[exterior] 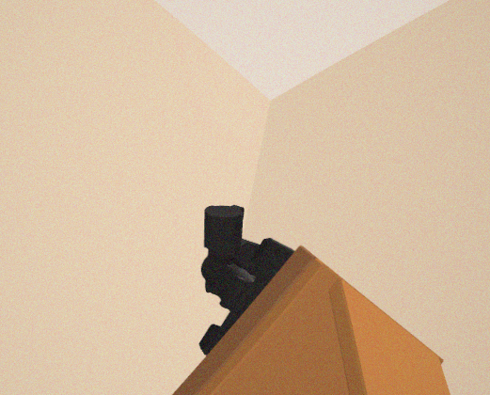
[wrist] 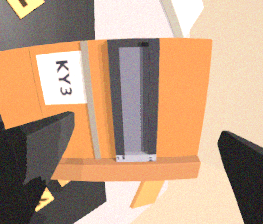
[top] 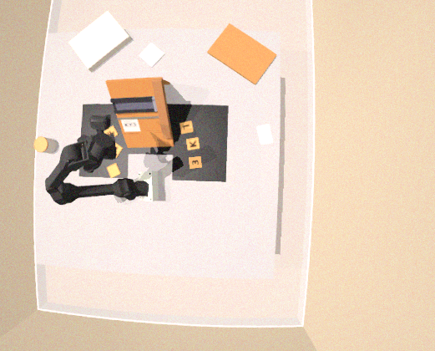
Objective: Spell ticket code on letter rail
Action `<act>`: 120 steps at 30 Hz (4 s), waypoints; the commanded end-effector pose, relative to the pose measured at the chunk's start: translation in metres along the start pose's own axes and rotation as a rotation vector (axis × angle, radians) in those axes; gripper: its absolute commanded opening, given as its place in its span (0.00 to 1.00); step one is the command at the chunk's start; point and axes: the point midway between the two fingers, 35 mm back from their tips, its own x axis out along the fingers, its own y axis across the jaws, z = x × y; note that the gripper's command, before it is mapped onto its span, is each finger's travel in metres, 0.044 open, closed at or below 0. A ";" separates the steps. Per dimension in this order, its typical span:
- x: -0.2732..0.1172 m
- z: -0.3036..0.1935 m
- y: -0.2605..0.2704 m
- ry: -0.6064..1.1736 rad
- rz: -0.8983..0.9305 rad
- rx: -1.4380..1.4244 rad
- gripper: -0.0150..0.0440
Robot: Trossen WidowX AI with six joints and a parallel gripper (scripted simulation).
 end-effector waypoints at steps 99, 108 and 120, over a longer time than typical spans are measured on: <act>0.101 -0.337 0.224 0.011 0.841 -0.257 0.83; 0.111 -0.339 0.234 0.011 0.841 -0.257 0.83; 0.111 -0.339 0.235 0.011 0.841 -0.257 0.83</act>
